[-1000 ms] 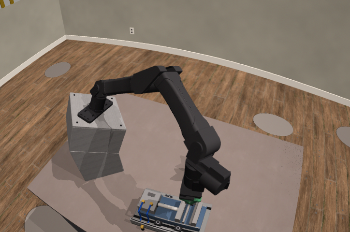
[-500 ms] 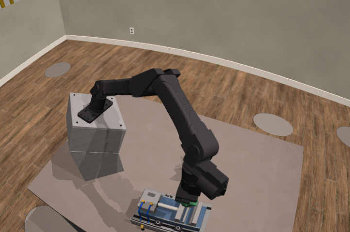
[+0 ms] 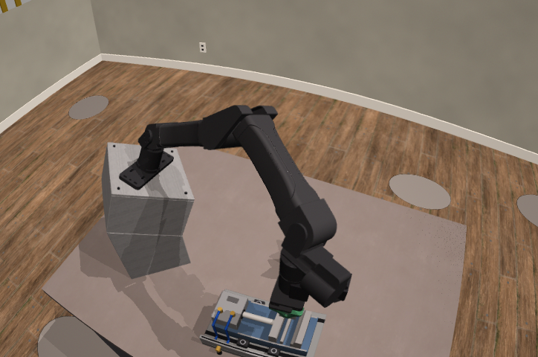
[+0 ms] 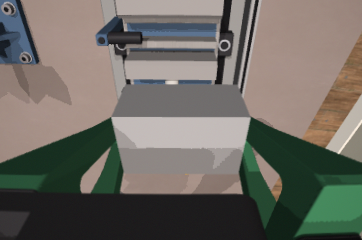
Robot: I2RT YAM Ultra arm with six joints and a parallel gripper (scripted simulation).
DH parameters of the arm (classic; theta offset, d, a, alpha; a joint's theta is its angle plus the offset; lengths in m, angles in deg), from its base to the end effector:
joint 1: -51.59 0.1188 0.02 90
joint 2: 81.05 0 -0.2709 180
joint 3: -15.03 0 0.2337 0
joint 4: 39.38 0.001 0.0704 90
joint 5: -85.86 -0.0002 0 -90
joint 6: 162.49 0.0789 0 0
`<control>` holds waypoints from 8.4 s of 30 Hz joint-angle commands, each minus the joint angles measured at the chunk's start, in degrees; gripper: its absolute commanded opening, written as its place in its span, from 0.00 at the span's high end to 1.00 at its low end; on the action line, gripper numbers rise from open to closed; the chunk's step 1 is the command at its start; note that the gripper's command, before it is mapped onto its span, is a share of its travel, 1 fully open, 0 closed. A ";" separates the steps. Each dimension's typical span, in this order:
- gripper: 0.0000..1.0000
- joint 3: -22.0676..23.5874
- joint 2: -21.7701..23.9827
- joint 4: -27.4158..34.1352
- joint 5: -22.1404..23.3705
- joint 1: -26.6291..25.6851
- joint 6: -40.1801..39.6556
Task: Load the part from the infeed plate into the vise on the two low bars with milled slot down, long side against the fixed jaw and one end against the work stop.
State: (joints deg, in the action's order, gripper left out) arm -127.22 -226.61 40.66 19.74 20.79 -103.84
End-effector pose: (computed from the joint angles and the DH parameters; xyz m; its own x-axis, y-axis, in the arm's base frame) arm 0.4404 -0.2242 0.1169 -0.9513 0.0132 -0.3081 -0.0784 0.9559 0.2831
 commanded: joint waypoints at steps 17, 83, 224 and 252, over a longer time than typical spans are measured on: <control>1.00 -2.25 0.17 0.62 0.57 -1.62 0.29; 1.00 -1.49 -7.11 -9.50 -0.17 1.86 3.84; 1.00 -2.83 -9.85 -11.81 -0.42 3.09 4.64; 1.00 -2.85 -10.11 -12.07 -0.45 2.96 4.89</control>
State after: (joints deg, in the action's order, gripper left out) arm -127.76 -237.14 29.16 19.37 24.44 -99.28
